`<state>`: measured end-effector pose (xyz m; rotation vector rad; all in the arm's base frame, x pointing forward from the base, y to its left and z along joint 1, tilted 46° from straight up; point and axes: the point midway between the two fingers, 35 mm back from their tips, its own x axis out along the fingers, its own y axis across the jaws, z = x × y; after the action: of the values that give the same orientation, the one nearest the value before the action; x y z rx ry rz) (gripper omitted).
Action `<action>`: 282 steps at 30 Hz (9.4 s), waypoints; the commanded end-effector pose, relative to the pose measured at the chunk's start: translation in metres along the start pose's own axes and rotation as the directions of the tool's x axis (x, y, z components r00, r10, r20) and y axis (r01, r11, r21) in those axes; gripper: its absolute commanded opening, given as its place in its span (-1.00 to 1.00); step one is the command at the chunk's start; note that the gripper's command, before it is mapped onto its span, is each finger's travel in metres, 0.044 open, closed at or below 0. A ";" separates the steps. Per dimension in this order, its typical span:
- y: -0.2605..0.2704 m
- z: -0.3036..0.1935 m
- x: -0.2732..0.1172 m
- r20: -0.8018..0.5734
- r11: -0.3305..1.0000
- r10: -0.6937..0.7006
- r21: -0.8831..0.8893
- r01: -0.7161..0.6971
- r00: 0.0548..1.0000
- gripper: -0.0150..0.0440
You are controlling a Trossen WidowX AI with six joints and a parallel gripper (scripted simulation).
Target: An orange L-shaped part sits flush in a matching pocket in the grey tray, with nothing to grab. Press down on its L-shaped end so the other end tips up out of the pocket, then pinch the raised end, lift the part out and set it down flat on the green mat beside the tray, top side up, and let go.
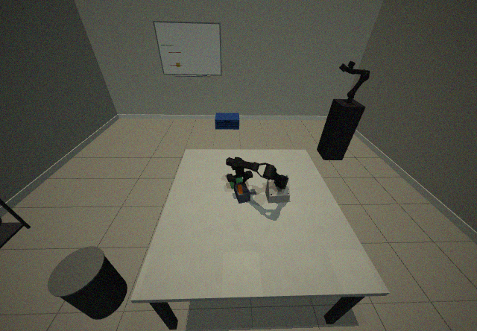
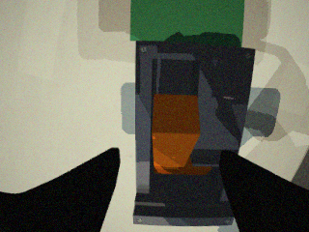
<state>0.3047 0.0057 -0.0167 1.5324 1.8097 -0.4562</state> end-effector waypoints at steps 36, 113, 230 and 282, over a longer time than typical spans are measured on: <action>0.000 -0.002 0.043 -0.005 1.000 -0.001 -0.002 0.001 1.000 0.01; -0.003 0.000 -0.044 -0.011 1.000 -0.007 0.016 0.007 1.000 -0.49; -0.020 0.164 0.038 -0.002 1.000 -0.004 0.011 0.004 1.000 -0.49; -0.022 0.167 -0.045 0.001 1.000 0.007 0.026 -0.007 1.000 0.86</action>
<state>0.3343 -0.1434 -0.1021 1.5518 1.8033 -0.4764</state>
